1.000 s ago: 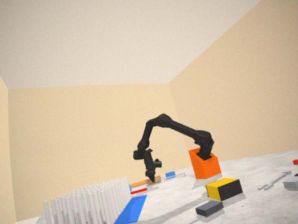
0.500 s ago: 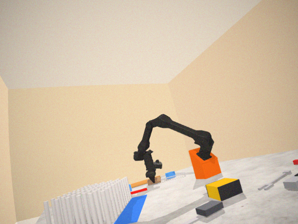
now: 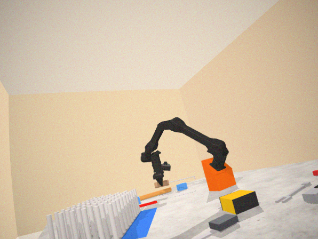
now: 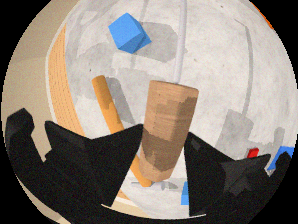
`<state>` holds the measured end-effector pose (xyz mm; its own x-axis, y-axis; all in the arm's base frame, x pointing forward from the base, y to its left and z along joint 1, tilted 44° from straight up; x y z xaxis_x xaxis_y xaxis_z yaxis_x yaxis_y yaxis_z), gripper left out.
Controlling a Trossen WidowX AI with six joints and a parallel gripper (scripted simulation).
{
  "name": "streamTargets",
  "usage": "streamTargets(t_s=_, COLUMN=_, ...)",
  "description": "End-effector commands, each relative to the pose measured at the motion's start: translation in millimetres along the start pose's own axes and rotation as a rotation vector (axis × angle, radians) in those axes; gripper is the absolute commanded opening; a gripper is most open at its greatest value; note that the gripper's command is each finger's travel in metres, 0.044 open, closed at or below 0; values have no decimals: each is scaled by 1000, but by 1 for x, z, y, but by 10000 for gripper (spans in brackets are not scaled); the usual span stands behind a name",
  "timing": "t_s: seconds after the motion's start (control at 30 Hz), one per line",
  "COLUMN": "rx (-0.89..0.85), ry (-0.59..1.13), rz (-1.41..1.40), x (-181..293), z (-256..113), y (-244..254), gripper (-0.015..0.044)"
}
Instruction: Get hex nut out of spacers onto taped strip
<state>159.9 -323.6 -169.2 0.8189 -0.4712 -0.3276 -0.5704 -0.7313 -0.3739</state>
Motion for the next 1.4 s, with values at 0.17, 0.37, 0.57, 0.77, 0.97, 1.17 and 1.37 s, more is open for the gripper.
streamTargets(t_s=0.17, rx=11, ry=35, rz=-171, x=-16, z=-1, y=-4, gripper=0)
streamTargets(t_s=0.37, rx=14, ry=73, rz=-314, x=-30, z=-1, y=-8, gripper=0)
streamTargets(t_s=0.57, rx=11, ry=111, rz=-457, x=-44, z=0, y=-14, gripper=0)
streamTargets(t_s=0.77, rx=9, ry=121, rz=-492, x=-48, z=0, y=-16, gripper=0)
streamTargets(t_s=0.97, rx=9, ry=121, rz=-492, x=-47, z=3, y=-16, gripper=0)
streamTargets(t_s=1.17, rx=10, ry=120, rz=-490, x=-47, z=12, y=-18, gripper=0)
streamTargets(t_s=1.37, rx=11, ry=119, rz=-490, x=-47, z=21, y=-21, gripper=0)
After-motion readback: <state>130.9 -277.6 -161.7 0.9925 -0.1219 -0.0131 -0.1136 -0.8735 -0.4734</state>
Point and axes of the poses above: the point midway between the two fingers, 35 mm back from their tips, its own z axis out along the fingers, its own y axis across the jaws, x = y × z, the point moved 9 cm from there along -z, back along the fingers, and after that the axes turned 2 degrees about z, right-handed, at the moved point
